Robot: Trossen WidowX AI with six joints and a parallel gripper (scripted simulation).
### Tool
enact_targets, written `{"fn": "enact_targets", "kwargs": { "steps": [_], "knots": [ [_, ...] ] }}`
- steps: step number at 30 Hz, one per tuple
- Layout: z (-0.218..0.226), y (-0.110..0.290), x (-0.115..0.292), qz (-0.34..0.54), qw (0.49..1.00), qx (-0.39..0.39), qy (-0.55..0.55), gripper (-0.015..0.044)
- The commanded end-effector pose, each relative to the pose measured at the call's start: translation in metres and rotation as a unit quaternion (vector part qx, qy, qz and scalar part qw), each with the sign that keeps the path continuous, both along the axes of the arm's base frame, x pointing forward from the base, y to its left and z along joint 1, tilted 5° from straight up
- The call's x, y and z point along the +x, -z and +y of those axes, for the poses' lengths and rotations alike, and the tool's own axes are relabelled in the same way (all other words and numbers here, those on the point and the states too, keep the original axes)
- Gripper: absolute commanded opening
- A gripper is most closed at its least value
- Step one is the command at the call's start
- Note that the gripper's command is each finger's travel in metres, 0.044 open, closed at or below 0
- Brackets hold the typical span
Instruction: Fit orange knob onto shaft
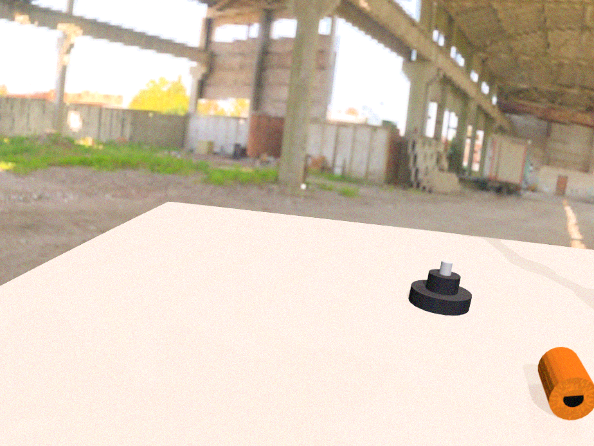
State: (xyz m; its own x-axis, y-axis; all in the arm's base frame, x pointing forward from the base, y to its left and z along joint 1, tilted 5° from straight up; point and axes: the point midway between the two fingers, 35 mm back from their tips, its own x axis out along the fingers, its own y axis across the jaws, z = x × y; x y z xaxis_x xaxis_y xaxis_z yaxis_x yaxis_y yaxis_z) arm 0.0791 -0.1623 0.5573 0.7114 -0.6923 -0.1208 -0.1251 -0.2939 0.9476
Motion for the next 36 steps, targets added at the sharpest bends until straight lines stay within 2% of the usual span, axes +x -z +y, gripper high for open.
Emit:
{"fn": "enact_targets", "kwargs": {
  "steps": [1,6,10,20,25,30,36],
  "knots": [
    [-0.001,0.001,0.0,0.0,1.0,0.002,-0.003,0.0426],
    [-0.018,0.021,0.019,0.005,0.997,0.044,-0.069,0.044],
    [-0.035,0.045,0.041,-0.001,0.988,0.114,-0.108,0.044],
    [-0.043,0.124,0.132,0.066,0.942,0.263,-0.199,0.044],
    [-0.017,0.174,0.182,0.124,0.906,0.332,-0.233,0.044],
    [0.026,0.225,0.225,0.2,0.867,0.379,-0.256,0.044],
    [0.093,0.287,0.249,0.302,0.825,0.391,-0.274,0.044]
  ]
}}
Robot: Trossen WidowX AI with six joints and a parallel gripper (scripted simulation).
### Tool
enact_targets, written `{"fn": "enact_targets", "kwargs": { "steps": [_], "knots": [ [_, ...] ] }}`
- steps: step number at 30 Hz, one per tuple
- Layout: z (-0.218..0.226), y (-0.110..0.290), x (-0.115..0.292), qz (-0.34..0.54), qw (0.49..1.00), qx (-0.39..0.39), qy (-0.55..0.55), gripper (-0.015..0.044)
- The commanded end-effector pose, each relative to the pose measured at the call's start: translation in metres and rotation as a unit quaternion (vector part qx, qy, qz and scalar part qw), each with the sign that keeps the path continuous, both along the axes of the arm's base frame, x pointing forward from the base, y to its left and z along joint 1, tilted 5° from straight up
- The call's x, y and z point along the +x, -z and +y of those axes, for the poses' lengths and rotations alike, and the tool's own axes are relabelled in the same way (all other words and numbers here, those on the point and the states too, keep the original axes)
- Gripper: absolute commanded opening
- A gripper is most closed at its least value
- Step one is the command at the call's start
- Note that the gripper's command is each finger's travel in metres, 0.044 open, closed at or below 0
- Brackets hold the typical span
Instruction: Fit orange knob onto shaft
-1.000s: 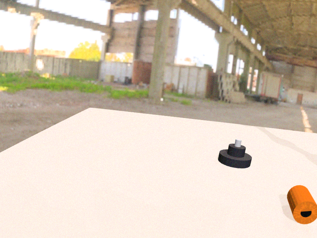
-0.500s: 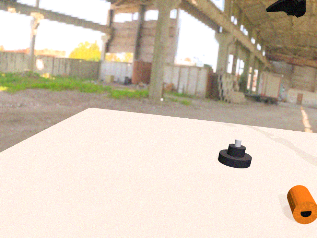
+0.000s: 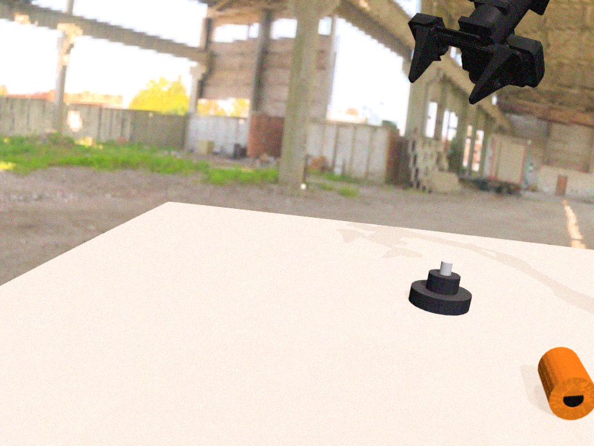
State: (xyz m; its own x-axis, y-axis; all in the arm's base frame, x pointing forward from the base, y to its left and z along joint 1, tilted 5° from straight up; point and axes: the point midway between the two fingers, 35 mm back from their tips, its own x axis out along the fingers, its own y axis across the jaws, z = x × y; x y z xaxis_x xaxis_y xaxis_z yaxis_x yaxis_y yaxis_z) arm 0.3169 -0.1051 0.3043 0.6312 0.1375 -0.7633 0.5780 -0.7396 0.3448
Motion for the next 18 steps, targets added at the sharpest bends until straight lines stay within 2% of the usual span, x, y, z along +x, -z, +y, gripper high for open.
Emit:
{"fn": "enact_targets", "kwargs": {
  "steps": [1,9,18],
  "knots": [
    [0.045,0.042,0.013,0.065,0.997,-0.002,-0.038,0.044],
    [0.144,0.123,0.011,0.188,0.975,-0.044,-0.108,0.044],
    [0.229,0.194,-0.041,0.269,0.936,-0.147,-0.172,0.044]
  ]
}}
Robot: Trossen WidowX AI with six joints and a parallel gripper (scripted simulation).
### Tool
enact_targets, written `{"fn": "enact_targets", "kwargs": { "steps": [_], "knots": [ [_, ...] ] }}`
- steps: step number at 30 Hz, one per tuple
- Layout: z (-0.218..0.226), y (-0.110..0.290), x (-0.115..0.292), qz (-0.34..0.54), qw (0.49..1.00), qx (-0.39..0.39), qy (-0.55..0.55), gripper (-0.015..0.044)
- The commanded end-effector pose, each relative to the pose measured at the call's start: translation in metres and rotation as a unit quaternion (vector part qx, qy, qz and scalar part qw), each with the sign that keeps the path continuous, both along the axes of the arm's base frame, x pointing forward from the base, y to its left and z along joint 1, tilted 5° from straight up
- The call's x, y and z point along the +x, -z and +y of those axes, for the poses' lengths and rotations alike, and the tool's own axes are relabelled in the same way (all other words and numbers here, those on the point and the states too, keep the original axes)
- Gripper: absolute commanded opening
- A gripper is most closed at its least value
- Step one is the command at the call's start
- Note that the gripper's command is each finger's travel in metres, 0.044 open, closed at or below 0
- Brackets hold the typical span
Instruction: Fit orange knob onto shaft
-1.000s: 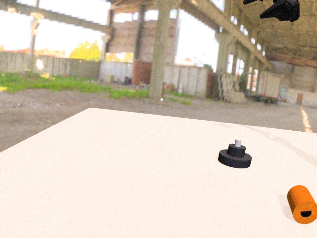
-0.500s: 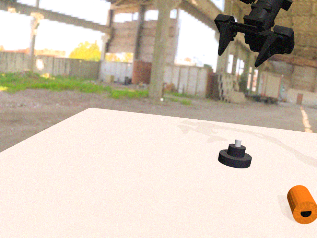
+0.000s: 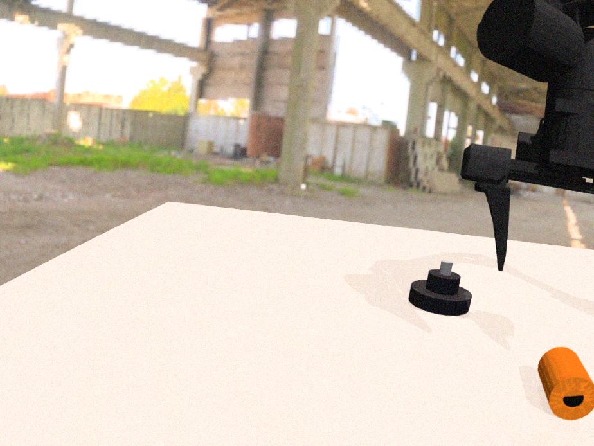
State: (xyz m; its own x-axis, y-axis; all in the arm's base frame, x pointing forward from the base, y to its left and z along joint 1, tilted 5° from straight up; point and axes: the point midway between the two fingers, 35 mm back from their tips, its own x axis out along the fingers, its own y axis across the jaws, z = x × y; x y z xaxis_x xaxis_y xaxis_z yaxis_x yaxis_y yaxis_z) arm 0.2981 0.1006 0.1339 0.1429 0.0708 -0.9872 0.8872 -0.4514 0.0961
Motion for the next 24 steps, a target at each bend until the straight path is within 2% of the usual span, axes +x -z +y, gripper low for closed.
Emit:
{"fn": "enact_targets", "kwargs": {
  "steps": [1,24],
  "knots": [
    [0.026,0.027,-0.026,0.022,0.998,-0.046,-0.03,0.044],
    [0.027,0.064,-0.02,0.022,0.998,-0.048,-0.031,0.044]
  ]
}}
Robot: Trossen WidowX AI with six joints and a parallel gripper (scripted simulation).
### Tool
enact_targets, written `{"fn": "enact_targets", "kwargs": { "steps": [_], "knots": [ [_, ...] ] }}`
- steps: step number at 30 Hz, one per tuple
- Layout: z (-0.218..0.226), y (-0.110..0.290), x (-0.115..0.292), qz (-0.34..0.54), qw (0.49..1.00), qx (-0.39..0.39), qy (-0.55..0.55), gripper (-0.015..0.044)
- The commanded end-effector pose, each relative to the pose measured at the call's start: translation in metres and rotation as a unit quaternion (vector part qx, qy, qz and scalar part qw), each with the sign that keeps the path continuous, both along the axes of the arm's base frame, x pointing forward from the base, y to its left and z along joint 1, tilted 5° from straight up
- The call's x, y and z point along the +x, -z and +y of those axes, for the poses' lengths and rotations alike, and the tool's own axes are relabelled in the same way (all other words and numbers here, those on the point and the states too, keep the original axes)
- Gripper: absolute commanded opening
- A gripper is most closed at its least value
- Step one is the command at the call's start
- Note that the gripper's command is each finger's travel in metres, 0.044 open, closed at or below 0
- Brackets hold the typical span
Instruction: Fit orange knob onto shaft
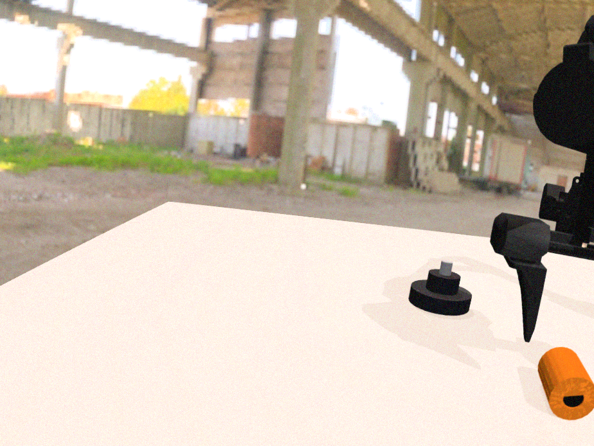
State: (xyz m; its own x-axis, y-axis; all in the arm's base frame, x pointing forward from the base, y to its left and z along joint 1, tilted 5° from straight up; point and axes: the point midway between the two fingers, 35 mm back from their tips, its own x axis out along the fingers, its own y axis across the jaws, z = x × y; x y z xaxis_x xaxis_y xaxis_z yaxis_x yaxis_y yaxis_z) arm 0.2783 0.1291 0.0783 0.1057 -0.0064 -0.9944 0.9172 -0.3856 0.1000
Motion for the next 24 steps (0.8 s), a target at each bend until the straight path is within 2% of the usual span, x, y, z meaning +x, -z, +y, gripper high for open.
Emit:
{"fn": "enact_targets", "kwargs": {
  "steps": [1,22,24],
  "knots": [
    [-0.001,0.01,0.0,0.004,1.0,-0.005,0.0,0.044],
    [-0.002,0.042,0.004,0.004,1.0,-0.005,0.0,0.044],
    [-0.002,0.042,0.004,0.004,1.0,-0.005,0.0,0.0387]
  ]
}}
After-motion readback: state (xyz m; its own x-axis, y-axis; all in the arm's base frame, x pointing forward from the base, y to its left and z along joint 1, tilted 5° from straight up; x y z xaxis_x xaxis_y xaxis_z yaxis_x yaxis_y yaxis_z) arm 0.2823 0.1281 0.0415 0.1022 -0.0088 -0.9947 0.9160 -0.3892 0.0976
